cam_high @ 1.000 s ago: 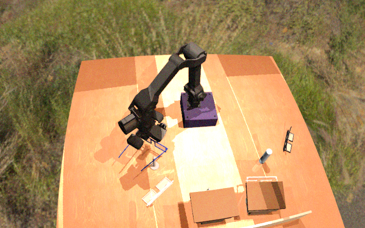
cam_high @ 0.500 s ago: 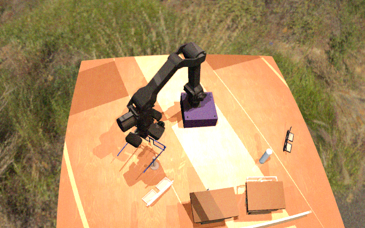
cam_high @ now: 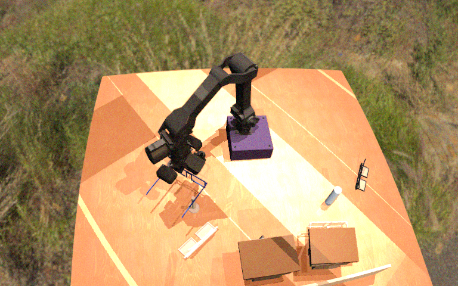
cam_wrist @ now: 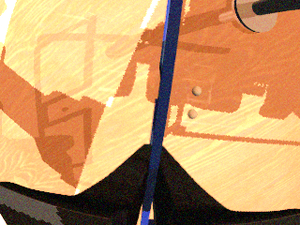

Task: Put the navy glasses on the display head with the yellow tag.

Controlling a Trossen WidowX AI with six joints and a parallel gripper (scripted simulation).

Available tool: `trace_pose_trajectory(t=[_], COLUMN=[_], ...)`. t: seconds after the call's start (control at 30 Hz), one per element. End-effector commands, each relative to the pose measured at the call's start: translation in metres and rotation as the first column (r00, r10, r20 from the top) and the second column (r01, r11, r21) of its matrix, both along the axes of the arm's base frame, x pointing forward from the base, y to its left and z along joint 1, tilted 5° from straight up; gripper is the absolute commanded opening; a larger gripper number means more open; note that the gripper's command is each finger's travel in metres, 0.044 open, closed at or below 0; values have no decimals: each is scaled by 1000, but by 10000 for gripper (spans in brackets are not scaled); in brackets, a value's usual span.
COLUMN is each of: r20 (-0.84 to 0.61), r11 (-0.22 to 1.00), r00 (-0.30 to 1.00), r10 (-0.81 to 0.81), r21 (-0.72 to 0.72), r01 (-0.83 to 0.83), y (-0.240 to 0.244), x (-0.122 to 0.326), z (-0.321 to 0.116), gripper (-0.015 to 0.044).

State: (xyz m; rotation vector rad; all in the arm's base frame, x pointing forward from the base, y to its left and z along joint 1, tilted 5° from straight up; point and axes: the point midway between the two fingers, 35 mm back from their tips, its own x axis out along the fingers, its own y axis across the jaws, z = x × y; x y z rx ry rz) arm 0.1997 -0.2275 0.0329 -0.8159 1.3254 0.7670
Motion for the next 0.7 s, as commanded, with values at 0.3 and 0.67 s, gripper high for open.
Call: trace_pose_trajectory(t=[0.3,0.67], r20=[1,1], r11=[1000,1000], r00=[1000,1000], r10=[-1,-1], r21=[-1,-1], r01=[1,1], y=[1,5], x=[1,4], z=[0,10], gripper=[0,0])
